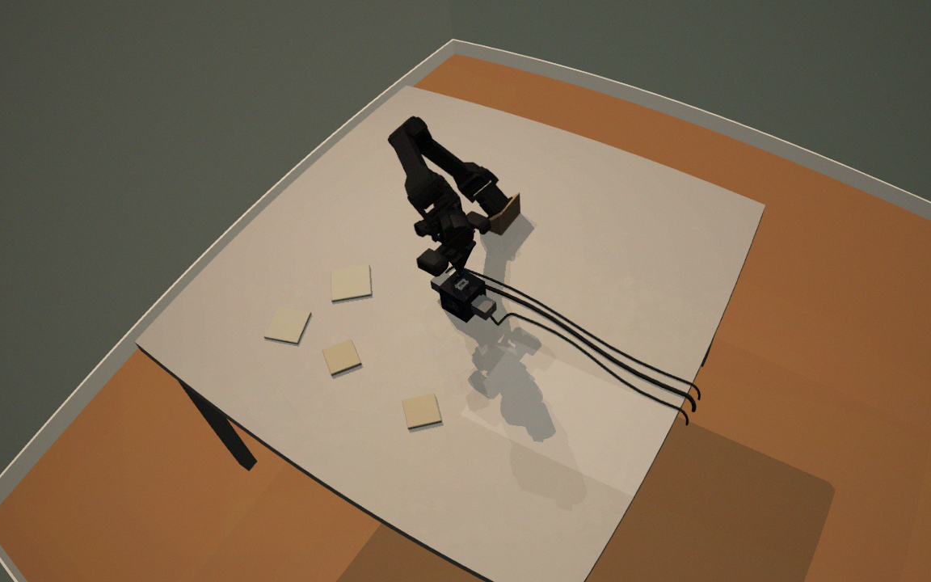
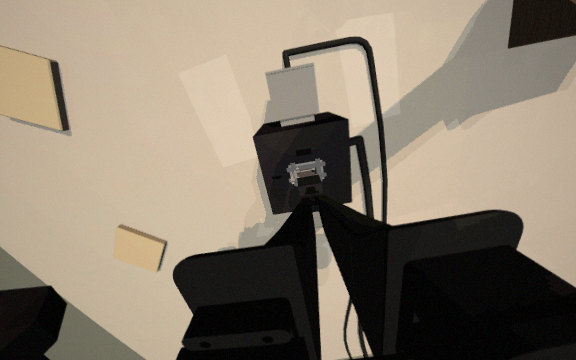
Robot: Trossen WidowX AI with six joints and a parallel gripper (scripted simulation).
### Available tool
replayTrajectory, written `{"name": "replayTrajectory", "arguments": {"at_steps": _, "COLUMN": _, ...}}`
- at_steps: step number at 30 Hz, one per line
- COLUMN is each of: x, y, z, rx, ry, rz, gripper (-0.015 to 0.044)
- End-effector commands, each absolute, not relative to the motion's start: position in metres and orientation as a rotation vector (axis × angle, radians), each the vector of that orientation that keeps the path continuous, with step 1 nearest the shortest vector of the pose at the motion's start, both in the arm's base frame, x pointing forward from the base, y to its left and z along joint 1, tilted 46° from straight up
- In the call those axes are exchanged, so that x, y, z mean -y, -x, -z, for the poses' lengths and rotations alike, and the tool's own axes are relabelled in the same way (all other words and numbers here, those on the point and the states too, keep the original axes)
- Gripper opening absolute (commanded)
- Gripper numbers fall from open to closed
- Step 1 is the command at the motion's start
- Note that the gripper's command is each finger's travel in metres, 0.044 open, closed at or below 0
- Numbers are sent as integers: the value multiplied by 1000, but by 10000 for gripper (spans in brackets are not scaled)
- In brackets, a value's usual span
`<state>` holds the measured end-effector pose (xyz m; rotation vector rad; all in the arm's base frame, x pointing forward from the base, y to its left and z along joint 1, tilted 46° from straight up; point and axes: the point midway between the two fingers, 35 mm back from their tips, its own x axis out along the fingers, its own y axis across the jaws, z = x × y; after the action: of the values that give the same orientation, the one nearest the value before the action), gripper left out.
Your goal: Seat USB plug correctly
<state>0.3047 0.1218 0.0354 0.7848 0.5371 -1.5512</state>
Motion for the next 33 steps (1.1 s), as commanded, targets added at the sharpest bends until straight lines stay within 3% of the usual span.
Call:
{"name": "replayTrajectory", "arguments": {"at_steps": 1, "x": -122, "y": -304, "z": -34, "rx": -546, "ry": -787, "rz": 1550, "gripper": 0}}
{"name": "replayTrajectory", "arguments": {"at_steps": 33, "x": -120, "y": -305, "z": -31, "rx": -559, "ry": -803, "rz": 1545, "gripper": 0}}
